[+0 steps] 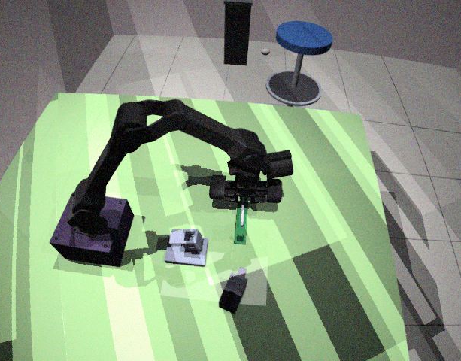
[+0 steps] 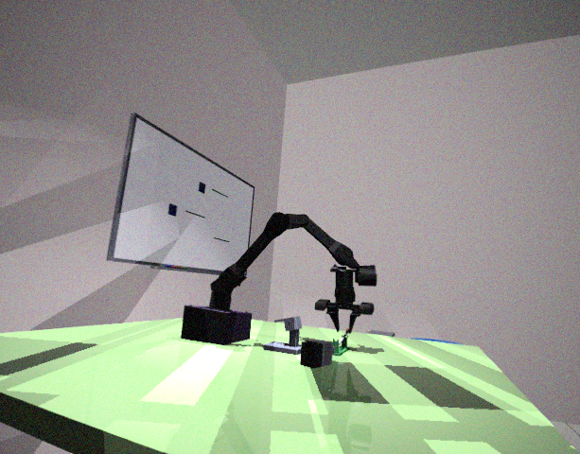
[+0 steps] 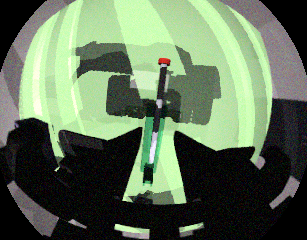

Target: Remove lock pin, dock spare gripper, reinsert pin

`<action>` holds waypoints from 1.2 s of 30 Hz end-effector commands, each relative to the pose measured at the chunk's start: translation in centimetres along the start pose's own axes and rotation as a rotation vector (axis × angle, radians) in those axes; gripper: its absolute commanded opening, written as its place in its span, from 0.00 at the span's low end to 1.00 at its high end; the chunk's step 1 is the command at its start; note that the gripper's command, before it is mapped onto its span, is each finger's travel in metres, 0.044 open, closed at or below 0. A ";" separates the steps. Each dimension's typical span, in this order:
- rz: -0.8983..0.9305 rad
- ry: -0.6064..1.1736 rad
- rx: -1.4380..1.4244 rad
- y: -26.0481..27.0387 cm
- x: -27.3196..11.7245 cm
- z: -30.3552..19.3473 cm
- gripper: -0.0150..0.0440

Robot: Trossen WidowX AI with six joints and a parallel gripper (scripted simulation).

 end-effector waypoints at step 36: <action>0.008 0.000 0.003 0.1 3.9 -0.7 0.25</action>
Point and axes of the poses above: the point midway between the two fingers, 35 mm back from their tips, its own x axis out along the fingers, its own y axis across the jaws, z = x × y, the point moved 8 cm from there along -x, back along the fingers, and after that the axes turned 9 degrees about x, right-handed, at the moved point
